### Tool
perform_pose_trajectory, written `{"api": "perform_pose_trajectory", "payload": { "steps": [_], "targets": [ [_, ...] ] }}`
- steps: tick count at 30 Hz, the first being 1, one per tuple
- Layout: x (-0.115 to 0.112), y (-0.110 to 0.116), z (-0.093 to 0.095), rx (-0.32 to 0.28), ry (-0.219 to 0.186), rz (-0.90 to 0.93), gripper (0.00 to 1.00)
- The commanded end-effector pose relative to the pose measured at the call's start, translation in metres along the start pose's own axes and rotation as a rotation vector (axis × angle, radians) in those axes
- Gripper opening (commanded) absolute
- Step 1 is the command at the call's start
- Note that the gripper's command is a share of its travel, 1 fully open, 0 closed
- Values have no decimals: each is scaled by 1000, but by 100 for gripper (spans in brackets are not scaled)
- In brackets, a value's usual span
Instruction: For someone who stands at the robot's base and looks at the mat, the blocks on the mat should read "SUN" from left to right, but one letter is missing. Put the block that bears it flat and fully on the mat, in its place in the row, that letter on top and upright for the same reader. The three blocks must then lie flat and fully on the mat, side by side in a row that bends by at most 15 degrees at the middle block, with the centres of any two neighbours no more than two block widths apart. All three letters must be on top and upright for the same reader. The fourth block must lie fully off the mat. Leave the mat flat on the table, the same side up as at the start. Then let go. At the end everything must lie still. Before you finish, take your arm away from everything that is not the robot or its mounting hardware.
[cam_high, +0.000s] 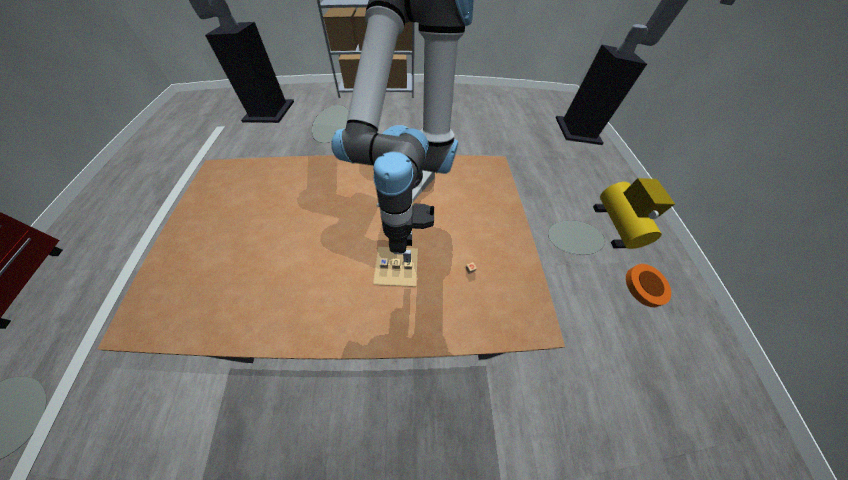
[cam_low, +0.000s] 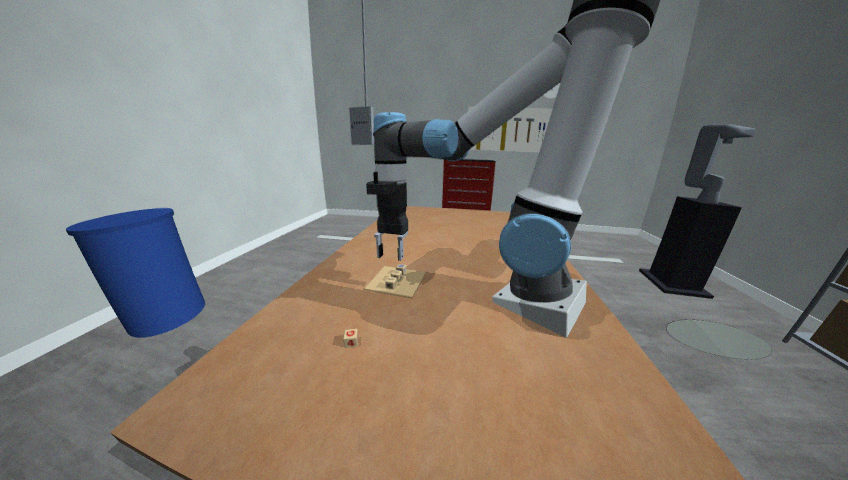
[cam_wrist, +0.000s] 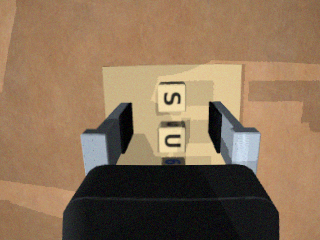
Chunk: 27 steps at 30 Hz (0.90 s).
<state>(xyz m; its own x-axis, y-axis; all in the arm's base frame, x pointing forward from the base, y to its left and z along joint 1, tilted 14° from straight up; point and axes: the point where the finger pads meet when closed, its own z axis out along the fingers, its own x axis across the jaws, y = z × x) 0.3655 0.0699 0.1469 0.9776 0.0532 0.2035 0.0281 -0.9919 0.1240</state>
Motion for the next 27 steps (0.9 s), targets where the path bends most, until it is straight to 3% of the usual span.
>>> {"api": "perform_pose_trajectory", "payload": {
  "steps": [1, 13, 27],
  "targets": [
    [2, 0, -2, -1, 5, -1, 100],
    [2, 0, -10, -2, 7, -2, 100],
    [2, 0, -66, -2, 7, -2, 100]
  ]
}}
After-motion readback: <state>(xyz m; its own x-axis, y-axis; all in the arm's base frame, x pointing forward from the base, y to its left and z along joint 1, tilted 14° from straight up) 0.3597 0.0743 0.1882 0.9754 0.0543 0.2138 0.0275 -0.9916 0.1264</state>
